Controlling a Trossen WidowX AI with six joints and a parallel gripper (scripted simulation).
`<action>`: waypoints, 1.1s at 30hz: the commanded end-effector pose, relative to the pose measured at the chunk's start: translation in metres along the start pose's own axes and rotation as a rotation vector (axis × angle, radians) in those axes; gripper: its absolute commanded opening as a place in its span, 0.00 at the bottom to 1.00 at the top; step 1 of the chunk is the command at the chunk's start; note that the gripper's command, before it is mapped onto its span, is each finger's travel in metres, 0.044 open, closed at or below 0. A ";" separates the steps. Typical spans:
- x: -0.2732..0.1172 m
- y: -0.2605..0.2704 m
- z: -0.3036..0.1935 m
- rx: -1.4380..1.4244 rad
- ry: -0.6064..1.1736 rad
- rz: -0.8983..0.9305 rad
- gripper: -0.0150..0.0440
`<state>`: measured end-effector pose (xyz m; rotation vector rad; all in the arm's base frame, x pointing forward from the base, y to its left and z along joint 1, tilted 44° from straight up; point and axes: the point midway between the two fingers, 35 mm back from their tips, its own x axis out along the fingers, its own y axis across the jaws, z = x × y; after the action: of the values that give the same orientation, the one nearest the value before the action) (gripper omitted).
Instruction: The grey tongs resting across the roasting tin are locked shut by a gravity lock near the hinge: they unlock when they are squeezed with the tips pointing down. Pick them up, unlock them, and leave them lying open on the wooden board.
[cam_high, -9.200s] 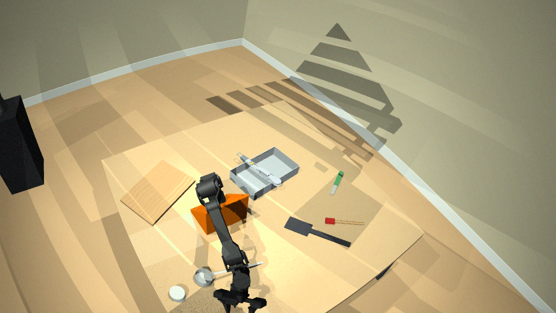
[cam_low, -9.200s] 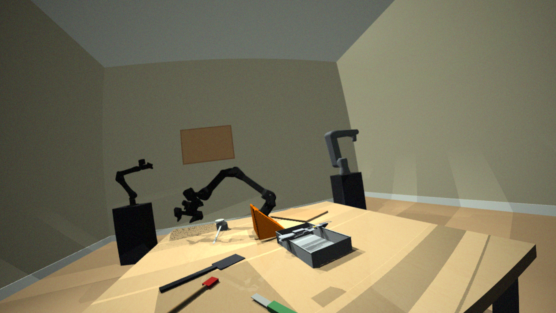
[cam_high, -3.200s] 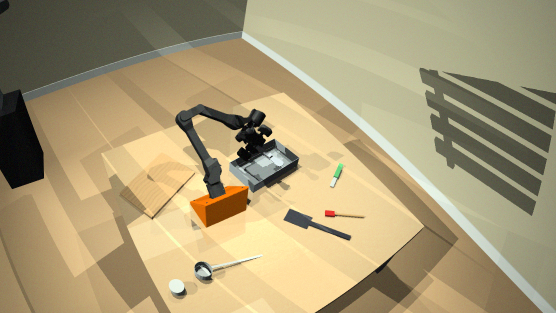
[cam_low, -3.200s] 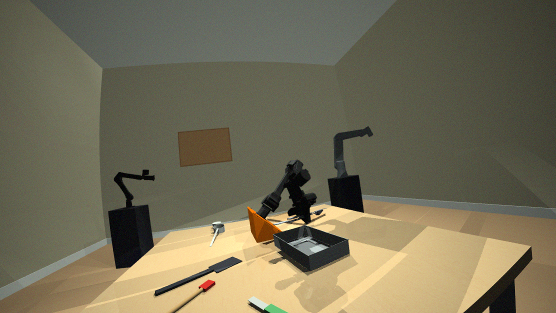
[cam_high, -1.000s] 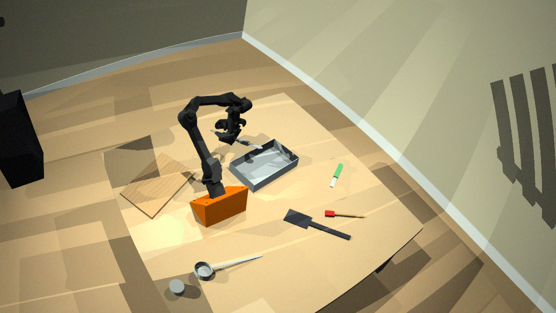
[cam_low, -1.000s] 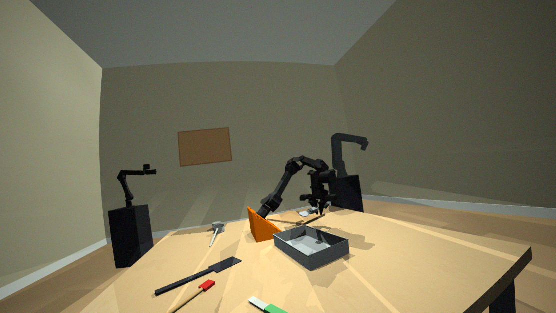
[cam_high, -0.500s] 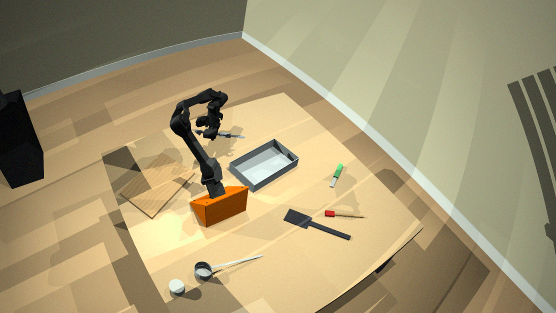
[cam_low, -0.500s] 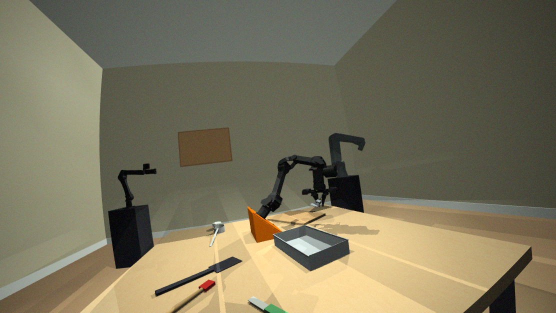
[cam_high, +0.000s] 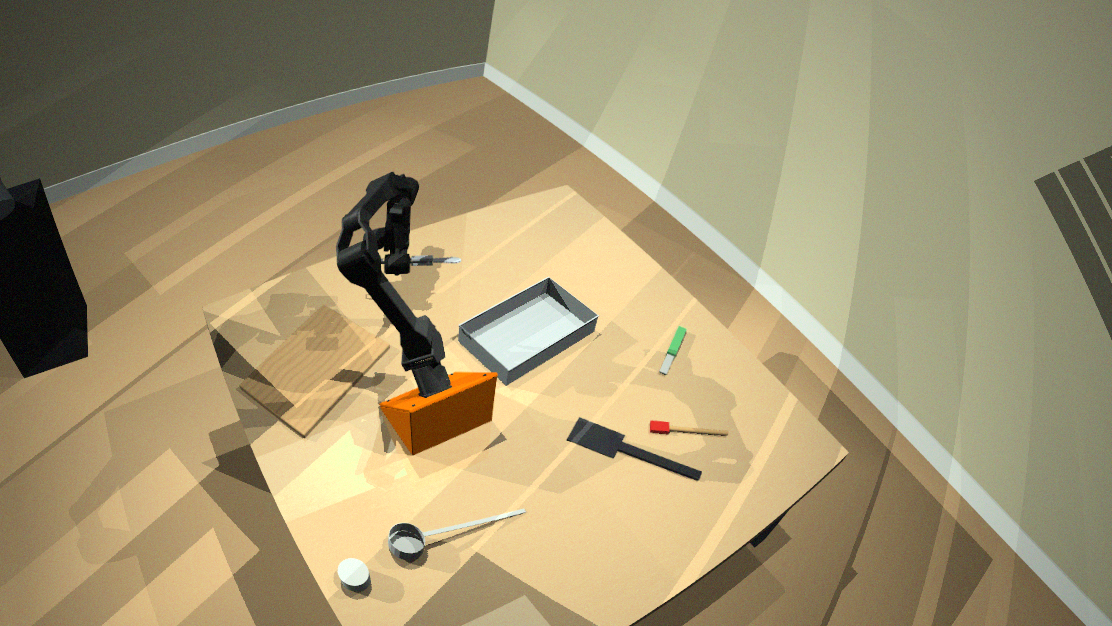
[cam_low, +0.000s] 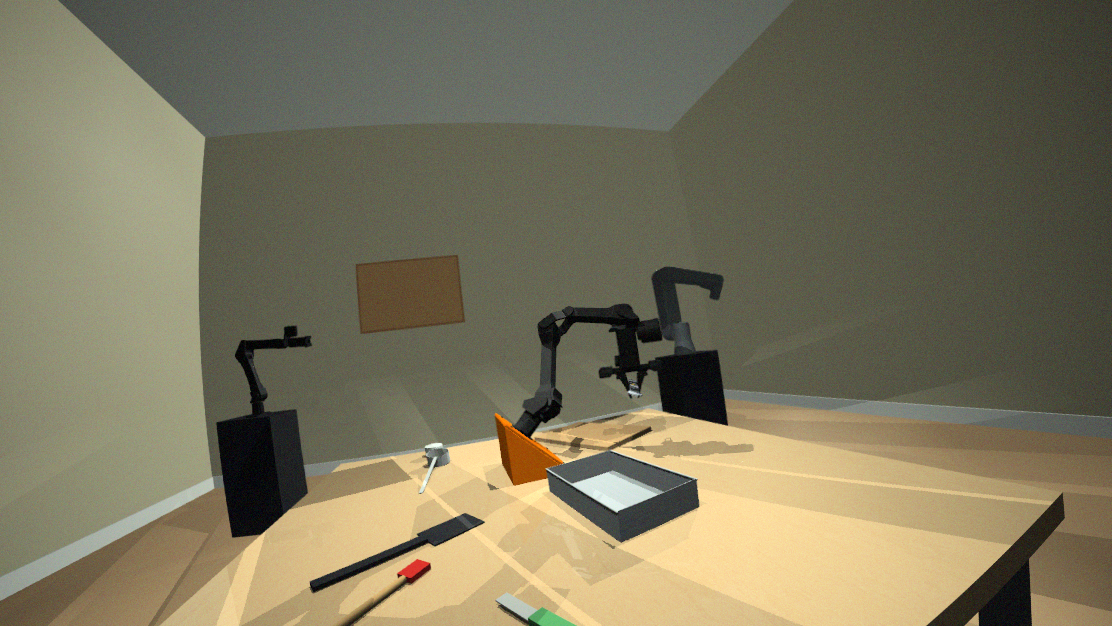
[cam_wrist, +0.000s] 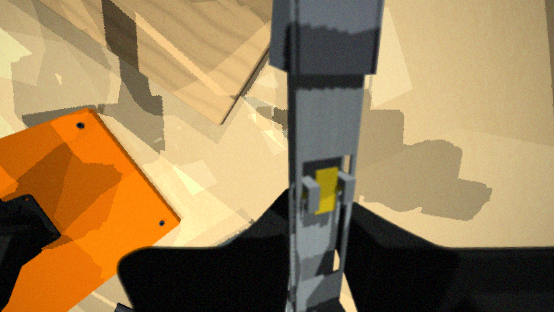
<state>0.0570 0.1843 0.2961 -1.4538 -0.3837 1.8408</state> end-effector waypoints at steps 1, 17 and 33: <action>-0.003 0.002 0.004 -0.013 0.006 -0.001 0.00; 0.015 0.012 0.026 -0.060 -0.012 0.137 0.00; 0.030 0.026 0.053 -0.135 -0.004 0.261 0.00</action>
<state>0.0012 0.1981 0.2765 -1.6304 -0.3457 2.0492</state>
